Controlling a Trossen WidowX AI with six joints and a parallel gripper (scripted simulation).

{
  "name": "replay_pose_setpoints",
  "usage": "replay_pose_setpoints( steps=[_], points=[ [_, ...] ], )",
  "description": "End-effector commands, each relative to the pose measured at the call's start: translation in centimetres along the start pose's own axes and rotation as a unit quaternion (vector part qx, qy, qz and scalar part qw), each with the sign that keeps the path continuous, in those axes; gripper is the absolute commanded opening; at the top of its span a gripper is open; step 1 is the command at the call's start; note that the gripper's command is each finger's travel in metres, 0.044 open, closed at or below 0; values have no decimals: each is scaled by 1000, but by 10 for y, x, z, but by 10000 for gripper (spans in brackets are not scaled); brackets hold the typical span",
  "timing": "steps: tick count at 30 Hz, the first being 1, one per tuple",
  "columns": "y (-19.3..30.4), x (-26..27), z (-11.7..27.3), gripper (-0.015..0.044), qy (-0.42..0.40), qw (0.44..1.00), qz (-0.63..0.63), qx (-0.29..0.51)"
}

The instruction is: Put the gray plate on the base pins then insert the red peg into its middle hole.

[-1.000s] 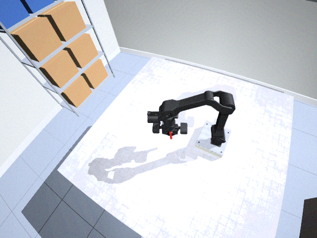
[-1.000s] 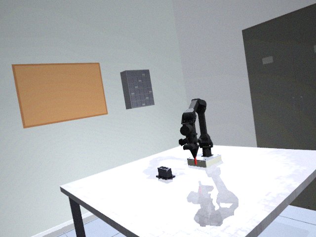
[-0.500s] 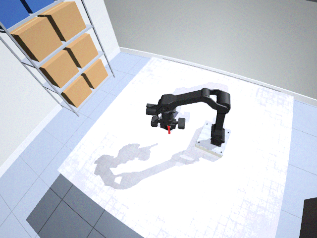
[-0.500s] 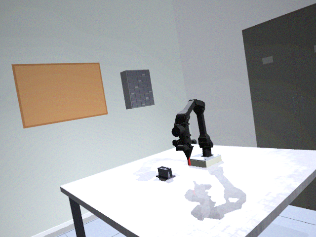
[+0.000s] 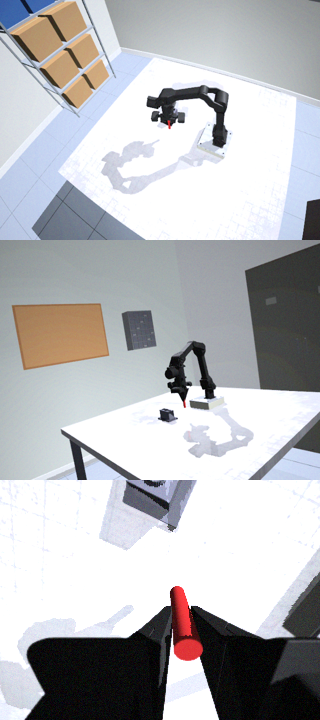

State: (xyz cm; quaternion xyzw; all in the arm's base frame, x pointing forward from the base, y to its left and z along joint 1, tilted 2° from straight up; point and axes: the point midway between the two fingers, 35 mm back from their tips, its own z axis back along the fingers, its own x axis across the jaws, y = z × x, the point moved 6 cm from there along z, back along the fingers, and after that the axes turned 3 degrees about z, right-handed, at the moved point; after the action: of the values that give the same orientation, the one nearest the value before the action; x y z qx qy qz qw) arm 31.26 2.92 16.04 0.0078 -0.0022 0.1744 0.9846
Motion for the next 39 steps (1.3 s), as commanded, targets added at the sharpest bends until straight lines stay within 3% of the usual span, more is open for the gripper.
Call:
replay_pose_setpoints(
  steps=[1,39],
  points=[
    [-11,3,3,0,-3,1000,5,-3],
    [-128,-3,4,0,1,1000,29,-7]
  ],
)
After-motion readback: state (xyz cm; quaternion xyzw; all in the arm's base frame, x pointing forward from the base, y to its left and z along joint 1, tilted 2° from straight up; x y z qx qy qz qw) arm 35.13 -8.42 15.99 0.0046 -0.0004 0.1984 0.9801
